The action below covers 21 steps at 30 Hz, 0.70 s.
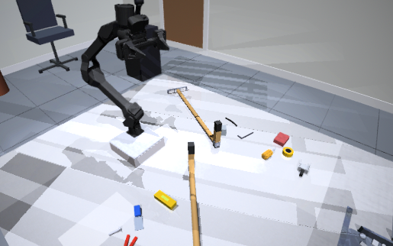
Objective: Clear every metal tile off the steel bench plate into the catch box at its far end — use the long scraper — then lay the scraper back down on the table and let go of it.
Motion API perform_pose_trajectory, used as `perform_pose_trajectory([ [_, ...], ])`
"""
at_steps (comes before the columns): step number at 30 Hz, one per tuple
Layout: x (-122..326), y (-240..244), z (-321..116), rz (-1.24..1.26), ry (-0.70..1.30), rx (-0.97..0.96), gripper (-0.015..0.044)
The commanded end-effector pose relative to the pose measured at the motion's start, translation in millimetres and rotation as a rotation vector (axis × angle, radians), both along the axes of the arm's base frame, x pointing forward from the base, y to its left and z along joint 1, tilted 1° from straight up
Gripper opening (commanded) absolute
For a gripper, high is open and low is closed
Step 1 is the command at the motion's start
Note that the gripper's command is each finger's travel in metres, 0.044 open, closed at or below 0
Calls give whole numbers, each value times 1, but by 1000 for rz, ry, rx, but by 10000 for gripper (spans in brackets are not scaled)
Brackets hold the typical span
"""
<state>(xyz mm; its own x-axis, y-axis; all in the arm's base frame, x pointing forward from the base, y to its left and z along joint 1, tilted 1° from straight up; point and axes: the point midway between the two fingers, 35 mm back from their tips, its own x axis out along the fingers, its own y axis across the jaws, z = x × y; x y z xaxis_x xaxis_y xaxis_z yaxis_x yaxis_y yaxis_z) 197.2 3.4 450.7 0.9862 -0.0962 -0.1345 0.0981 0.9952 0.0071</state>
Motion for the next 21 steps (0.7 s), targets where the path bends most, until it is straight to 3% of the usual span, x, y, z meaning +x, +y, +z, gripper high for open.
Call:
perform_pose_trajectory([
  [1, -3, 7, 6, 32, -11, 9, 440],
  [21, -19, 31, 28, 175, -59, 45, 440],
])
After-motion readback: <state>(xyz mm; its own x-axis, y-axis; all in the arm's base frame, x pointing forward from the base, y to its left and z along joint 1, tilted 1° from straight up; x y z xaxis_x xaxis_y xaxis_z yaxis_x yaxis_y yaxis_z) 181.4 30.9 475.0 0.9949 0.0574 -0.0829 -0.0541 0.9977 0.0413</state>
